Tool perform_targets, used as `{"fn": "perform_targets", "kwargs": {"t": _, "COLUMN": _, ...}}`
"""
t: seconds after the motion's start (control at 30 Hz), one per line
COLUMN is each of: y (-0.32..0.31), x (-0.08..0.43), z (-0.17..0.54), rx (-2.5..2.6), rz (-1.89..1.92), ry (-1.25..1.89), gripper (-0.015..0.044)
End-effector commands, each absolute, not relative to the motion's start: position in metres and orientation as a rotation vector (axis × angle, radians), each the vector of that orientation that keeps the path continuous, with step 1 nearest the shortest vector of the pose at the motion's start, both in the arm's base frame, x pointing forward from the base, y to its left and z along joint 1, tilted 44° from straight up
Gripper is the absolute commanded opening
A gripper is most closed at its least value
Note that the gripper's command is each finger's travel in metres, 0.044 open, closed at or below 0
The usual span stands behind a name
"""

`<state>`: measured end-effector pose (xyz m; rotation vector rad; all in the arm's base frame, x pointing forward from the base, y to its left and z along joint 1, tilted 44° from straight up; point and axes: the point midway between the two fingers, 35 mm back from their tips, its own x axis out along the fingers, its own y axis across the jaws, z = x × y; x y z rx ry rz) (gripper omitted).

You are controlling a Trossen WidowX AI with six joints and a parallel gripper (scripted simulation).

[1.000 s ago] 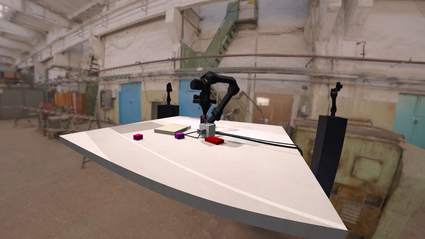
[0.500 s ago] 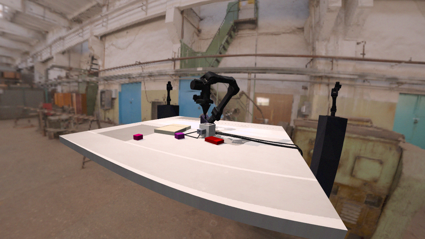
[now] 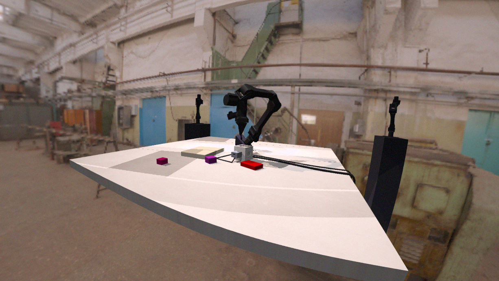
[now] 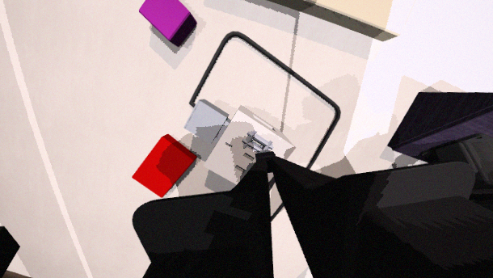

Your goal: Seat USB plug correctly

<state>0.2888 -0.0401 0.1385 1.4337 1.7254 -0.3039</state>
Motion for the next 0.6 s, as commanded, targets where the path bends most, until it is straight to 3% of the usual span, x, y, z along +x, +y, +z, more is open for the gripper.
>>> {"fn": "perform_targets", "kwargs": {"t": 0.0, "y": -0.04, "x": 0.2888, "z": 0.1384, "rx": 1.349, "rz": -0.2, "ry": 1.714, "gripper": 0.0}}
{"fn": "perform_targets", "kwargs": {"t": 0.57, "y": -0.04, "x": 0.2888, "z": 0.1384, "rx": 1.017, "rz": 0.174, "ry": 1.636, "gripper": 0.0}}
